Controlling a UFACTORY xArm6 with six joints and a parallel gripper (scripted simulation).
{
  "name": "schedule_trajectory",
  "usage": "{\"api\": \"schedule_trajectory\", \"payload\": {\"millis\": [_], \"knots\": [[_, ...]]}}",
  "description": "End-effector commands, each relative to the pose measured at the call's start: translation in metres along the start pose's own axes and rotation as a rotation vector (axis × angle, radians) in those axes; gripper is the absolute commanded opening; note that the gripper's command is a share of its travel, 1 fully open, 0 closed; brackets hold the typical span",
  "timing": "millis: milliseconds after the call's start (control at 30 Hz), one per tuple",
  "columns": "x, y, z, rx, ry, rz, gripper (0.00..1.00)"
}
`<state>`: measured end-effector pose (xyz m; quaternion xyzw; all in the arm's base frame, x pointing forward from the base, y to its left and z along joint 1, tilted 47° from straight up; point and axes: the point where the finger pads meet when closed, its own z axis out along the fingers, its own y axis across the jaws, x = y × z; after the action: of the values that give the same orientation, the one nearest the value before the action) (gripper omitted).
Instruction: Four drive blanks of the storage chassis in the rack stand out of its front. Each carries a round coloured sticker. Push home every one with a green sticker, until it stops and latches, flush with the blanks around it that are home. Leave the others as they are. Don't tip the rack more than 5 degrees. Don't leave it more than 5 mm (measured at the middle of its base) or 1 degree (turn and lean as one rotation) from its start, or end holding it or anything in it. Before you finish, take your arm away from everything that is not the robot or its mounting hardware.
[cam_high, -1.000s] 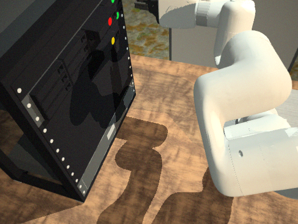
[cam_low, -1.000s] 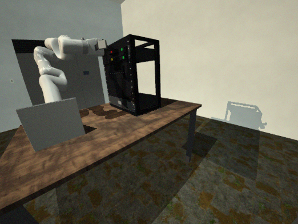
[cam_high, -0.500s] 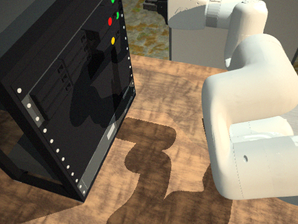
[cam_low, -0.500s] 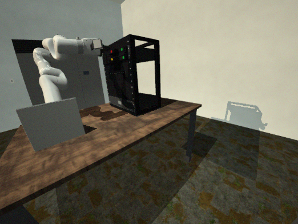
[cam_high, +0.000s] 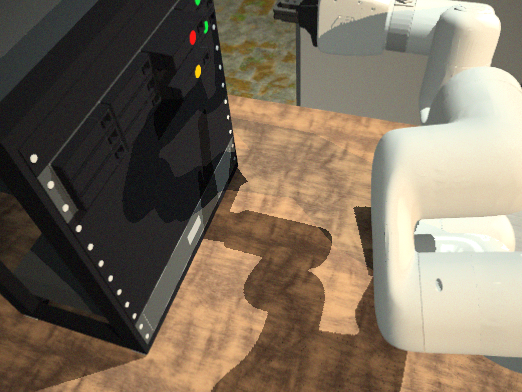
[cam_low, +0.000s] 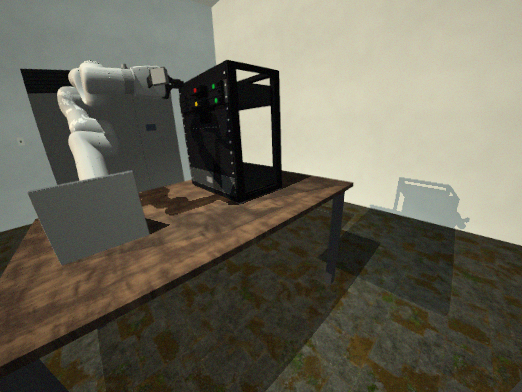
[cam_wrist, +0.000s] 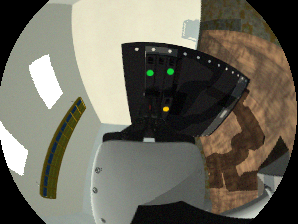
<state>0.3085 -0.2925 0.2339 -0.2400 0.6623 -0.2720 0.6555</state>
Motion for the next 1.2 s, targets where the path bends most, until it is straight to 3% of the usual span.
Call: {"api": "schedule_trajectory", "payload": {"millis": [0,367,633,1167], "knots": [[-0.001,-0.002,-0.031,0.000,-0.003,-0.004,0.00],[-0.001,-0.002,-0.091,0.000,-0.003,-0.004,0.00],[-0.001,-0.002,-0.113,0.000,-0.003,-0.004,0.00],[-0.001,-0.002,-0.123,0.000,-0.003,-0.004,0.00]]}}
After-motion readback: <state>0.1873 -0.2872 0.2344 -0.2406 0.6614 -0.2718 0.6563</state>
